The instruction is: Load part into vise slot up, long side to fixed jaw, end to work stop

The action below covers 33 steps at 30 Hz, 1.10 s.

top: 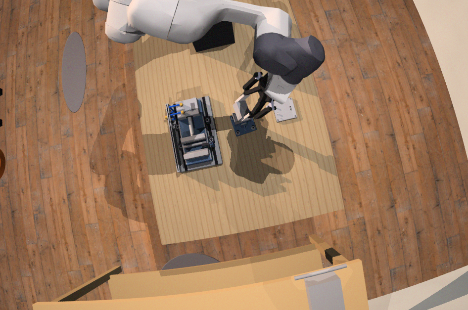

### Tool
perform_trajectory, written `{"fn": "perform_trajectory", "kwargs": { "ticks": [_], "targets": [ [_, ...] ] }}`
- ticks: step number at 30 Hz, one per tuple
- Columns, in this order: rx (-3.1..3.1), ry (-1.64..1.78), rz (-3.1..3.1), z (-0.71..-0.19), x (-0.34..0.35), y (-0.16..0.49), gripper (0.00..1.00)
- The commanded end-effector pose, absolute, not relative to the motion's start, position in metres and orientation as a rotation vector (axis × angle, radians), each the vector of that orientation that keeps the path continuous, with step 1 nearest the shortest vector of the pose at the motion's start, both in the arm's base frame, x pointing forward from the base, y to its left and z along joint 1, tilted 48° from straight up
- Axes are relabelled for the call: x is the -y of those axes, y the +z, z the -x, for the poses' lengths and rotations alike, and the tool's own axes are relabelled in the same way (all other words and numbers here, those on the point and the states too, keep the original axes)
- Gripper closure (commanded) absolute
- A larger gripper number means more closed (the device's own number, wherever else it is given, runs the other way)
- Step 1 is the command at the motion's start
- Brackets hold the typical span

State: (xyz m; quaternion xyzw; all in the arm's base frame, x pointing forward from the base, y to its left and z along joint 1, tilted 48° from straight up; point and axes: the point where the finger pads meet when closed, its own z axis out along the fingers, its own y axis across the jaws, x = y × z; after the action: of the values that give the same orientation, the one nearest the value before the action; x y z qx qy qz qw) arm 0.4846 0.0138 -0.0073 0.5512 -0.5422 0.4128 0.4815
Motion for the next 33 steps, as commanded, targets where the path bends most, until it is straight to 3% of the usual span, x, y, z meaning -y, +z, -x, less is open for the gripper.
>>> {"fn": "perform_trajectory", "kwargs": {
  "ticks": [1,33],
  "targets": [
    [1.298,1.034,-1.301,-0.4842,-0.0118,-0.0001,1.00],
    [1.162,1.124,-1.179,-0.4839,-0.0121,-0.0048,1.00]
  ]
}}
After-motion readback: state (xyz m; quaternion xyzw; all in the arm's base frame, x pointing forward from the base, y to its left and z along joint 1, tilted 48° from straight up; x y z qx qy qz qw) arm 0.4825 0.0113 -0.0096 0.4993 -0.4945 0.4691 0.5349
